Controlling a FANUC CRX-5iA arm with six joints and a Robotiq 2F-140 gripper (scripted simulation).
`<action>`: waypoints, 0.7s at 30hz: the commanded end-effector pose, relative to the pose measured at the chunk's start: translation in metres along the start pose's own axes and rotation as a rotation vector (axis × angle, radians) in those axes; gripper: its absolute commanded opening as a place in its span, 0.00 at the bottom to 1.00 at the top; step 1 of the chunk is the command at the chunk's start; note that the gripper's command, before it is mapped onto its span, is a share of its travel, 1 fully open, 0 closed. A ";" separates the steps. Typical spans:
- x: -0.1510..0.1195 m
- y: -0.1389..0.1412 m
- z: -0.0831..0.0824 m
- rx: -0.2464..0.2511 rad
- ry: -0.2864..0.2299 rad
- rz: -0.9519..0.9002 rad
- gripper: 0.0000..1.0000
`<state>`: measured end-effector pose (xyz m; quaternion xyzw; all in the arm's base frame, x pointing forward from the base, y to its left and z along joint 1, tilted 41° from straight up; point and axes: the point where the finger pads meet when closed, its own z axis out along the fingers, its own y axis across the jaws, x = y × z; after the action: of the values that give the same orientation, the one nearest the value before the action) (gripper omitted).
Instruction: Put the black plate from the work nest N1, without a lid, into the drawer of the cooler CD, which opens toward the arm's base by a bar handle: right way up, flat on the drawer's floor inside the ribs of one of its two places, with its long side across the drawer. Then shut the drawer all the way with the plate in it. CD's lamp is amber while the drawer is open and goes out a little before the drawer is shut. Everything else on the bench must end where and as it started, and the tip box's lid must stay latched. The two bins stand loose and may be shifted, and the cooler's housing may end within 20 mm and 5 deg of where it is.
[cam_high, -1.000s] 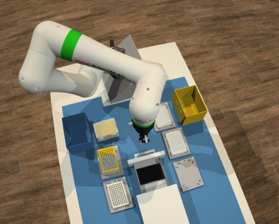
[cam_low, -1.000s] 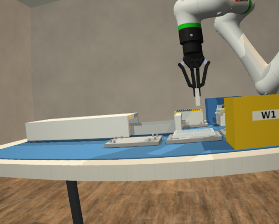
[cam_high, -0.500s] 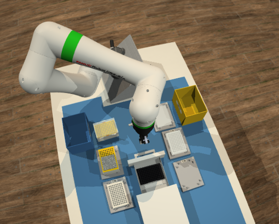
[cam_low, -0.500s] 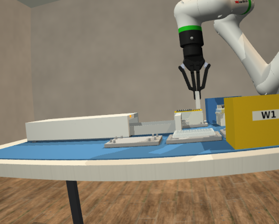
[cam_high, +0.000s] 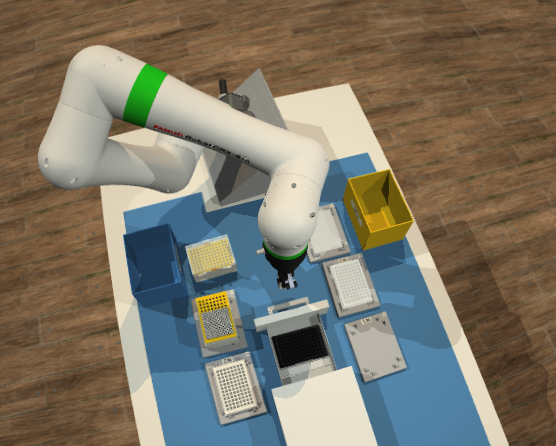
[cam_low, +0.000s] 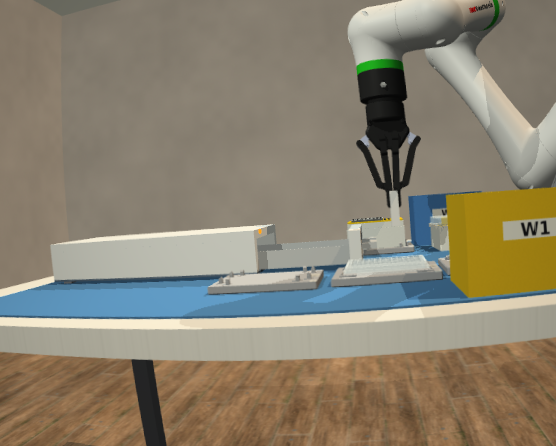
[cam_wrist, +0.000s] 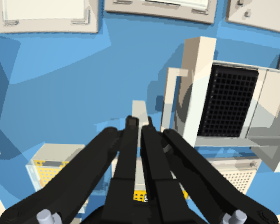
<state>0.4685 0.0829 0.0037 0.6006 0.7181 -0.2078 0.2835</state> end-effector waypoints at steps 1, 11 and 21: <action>0.000 0.000 0.003 0.000 0.000 0.000 0.00; 0.000 0.000 0.014 0.000 0.000 0.000 0.00; 0.000 0.000 0.026 0.000 0.000 0.000 0.00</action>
<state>0.4725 0.0667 -0.0154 0.6006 0.7181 -0.2078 0.2835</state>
